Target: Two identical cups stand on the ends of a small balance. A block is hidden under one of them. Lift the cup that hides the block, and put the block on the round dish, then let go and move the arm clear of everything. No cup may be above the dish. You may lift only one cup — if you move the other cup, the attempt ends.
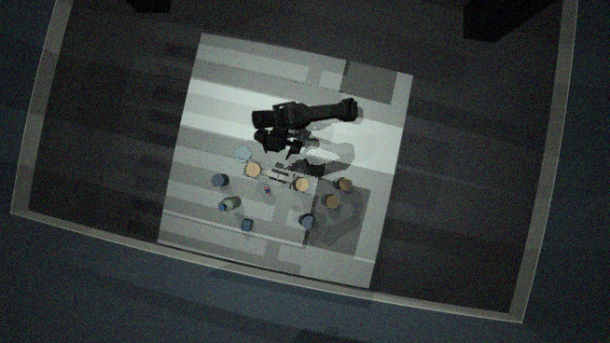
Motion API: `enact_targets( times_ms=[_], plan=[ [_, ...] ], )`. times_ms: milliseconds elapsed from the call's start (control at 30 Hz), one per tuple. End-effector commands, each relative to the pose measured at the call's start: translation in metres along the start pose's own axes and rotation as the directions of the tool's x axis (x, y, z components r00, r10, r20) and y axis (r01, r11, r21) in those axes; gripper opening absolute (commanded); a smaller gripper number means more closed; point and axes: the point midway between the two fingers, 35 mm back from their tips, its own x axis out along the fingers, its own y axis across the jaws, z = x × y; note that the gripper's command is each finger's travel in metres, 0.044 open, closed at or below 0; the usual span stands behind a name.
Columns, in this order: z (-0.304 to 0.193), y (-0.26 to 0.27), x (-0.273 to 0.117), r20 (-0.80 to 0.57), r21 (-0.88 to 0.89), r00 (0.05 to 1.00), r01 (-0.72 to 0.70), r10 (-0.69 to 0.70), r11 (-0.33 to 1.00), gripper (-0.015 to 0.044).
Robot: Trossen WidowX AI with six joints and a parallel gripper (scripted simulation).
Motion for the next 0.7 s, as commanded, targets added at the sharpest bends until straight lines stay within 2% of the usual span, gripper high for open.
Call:
enact_targets(
  times_ms=[0,333,667],
  plan=[
    [-0.003,0.003,0.004,-0.007,-0.001,1.000,-0.029,0.029,1.000,0.0440],
    [0.010,0.019,0.025,-0.139,-0.238,0.988,-0.105,0.073,0.966,0.0440],
    [0.021,0.042,0.052,-0.293,-0.483,0.950,-0.240,0.103,0.842,0.0440]
  ],
)
